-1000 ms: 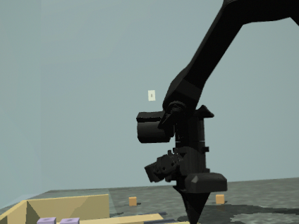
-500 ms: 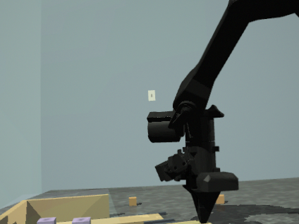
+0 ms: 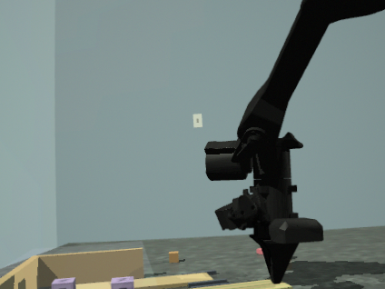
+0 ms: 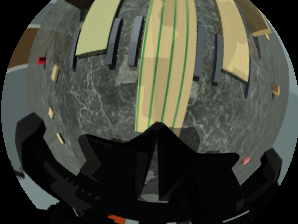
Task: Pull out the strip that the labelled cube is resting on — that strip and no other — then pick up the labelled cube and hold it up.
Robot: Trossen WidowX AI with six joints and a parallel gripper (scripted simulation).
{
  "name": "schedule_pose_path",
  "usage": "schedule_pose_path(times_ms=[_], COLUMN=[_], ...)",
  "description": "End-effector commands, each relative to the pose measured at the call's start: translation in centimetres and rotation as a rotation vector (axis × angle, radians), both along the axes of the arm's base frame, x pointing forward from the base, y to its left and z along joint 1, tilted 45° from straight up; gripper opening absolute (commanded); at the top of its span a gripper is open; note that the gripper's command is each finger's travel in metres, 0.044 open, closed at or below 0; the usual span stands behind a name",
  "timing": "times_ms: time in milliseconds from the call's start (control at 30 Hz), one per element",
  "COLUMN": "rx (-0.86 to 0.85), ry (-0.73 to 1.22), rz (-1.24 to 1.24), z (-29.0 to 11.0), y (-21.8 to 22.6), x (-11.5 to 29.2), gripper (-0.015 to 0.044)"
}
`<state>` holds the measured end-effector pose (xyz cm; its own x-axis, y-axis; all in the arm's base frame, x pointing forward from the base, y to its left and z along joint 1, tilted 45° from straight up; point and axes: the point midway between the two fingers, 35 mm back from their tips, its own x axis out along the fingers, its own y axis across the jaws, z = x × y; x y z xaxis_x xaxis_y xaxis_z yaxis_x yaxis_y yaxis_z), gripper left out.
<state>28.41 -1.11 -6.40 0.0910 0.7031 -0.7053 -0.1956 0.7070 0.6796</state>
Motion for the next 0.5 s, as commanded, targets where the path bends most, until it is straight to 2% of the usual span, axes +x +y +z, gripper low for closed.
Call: schedule_pose_path(times_ms=[0,467], rx=[0.003,0.002], ry=[0.034,0.035], rz=[0.014,0.014], z=[-0.6,-1.0], y=[0.5,0.3], x=[-1.6,-3.4], gripper=[0.0,0.0])
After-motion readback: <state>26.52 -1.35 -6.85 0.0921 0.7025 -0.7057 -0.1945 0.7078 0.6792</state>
